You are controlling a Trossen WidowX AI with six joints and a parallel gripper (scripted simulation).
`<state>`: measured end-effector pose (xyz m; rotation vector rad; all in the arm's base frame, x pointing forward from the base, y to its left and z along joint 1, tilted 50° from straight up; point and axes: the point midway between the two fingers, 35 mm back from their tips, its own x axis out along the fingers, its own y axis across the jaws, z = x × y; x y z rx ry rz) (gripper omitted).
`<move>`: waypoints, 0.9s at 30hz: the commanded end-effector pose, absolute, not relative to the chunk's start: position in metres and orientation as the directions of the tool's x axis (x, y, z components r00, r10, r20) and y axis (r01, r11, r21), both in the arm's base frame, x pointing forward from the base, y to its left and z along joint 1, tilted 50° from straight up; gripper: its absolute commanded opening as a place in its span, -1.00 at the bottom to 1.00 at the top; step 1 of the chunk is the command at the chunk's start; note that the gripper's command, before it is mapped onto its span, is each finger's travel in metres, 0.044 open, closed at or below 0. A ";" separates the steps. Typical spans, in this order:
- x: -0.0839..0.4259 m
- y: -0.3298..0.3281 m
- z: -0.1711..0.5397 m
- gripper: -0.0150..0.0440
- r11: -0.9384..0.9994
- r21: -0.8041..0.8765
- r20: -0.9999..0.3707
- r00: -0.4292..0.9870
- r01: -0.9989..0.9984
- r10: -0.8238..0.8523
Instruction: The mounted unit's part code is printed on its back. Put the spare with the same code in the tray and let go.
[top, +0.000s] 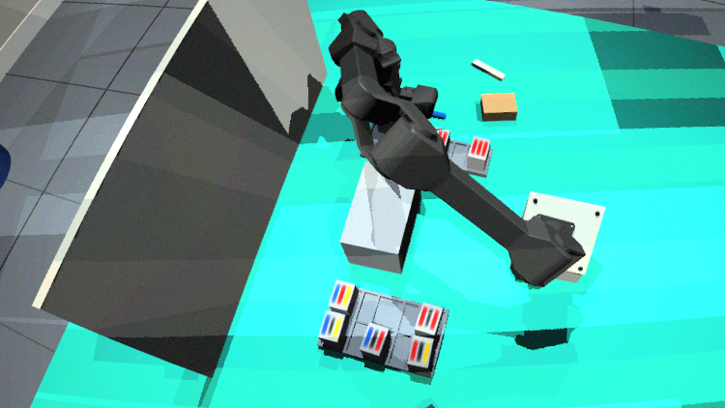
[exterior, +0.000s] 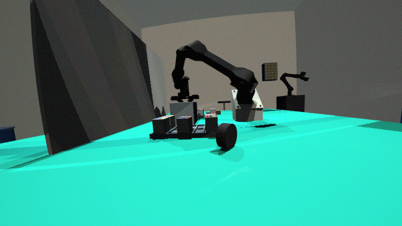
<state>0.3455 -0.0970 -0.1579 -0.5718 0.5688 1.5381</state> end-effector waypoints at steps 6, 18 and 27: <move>0.344 -0.091 -0.162 -0.49 -0.036 0.015 -0.659 -0.036 -0.999 0.751; 0.342 -0.083 -0.168 -0.49 -0.036 0.015 -0.658 -0.037 -0.999 0.752; 0.341 -0.077 -0.172 -0.49 -0.036 0.015 -0.657 -0.037 -0.999 0.753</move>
